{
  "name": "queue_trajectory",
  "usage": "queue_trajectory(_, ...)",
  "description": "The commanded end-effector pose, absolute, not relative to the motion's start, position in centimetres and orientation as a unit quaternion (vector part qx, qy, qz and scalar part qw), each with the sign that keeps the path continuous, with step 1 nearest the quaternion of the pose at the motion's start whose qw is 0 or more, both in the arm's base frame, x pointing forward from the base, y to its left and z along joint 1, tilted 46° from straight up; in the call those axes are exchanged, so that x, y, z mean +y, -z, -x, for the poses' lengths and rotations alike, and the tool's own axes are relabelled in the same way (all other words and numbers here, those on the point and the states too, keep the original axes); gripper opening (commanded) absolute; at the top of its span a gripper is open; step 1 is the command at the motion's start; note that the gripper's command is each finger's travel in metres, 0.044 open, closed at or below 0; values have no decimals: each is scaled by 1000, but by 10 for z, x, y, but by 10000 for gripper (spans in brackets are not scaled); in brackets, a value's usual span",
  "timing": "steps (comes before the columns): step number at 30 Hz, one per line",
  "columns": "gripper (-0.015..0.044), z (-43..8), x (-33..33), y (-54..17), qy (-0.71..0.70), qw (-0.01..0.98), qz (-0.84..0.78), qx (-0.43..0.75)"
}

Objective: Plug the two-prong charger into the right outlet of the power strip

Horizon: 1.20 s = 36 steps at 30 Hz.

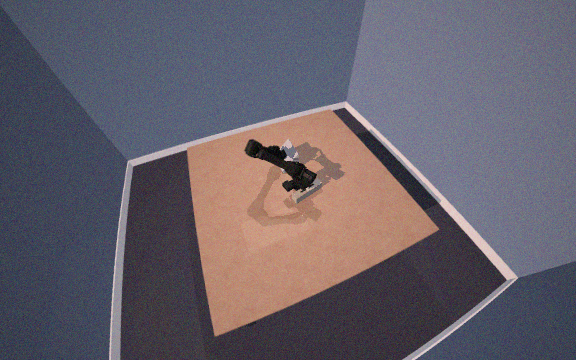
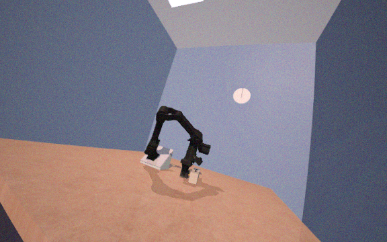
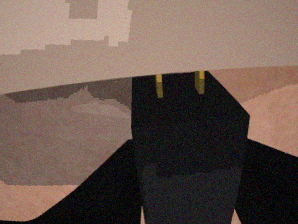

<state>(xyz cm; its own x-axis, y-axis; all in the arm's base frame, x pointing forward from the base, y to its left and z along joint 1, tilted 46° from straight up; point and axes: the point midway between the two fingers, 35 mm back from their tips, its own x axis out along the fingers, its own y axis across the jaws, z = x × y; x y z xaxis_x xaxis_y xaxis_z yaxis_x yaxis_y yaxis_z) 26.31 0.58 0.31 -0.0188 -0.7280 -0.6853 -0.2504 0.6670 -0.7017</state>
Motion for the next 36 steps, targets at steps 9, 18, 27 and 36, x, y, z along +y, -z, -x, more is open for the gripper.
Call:
queue_trajectory(9, 0, -268, 7, -3, 197, 602, 360, 685)
queue_trajectory(18, 0, -270, 7, -3, 197, 602, 360, 685)
queue_trajectory(27, 0, -273, 8, -3, 197, 602, 360, 685)
queue_trajectory(36, 0, -276, 8, -3, 197, 602, 360, 685)
